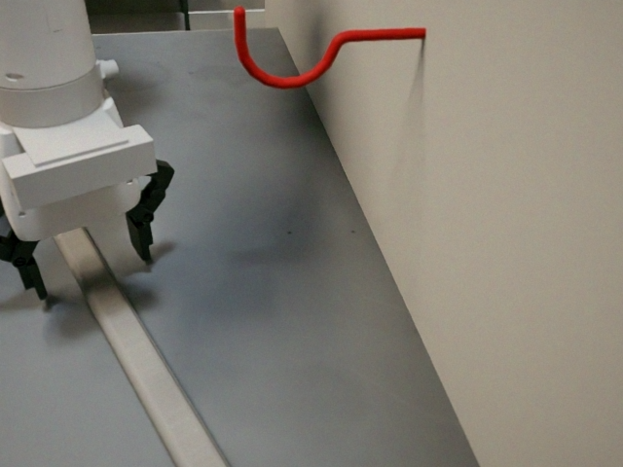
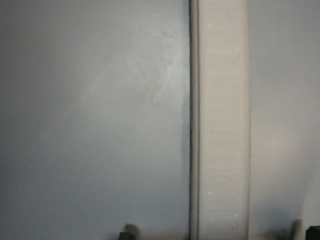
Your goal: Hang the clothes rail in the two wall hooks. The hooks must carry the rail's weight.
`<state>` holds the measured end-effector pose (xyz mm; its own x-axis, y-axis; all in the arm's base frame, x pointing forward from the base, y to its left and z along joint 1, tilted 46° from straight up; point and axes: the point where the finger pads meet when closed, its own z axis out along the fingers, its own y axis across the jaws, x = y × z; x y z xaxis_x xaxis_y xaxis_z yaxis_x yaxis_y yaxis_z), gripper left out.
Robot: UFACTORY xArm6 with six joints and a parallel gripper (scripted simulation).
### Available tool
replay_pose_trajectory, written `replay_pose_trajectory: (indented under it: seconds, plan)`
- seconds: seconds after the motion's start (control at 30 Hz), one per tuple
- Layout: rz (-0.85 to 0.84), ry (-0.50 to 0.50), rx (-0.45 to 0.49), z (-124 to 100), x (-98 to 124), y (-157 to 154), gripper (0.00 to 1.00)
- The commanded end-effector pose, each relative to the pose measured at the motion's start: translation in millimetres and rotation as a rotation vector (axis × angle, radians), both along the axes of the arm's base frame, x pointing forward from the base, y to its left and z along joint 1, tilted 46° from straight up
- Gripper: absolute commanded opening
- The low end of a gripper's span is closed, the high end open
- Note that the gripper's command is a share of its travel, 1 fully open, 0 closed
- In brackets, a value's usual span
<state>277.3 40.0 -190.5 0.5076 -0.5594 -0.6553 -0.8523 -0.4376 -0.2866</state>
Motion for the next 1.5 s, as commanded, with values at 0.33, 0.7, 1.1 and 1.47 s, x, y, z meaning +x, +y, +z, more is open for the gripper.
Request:
replay_pose_trajectory:
  seconds: [0.33,0.7,1.1,1.47]
  plan:
    - [-0.001,-0.003,-0.001,-5.5,0.3,4.9,1.00]
    - [-0.001,-0.003,-0.001,-5.4,0.4,4.8,1.00]
    - [-0.001,-0.003,-0.001,-3.6,0.7,3.0,0.00]
    - [-0.001,-0.003,-0.001,1.5,1.6,-2.2,0.00]
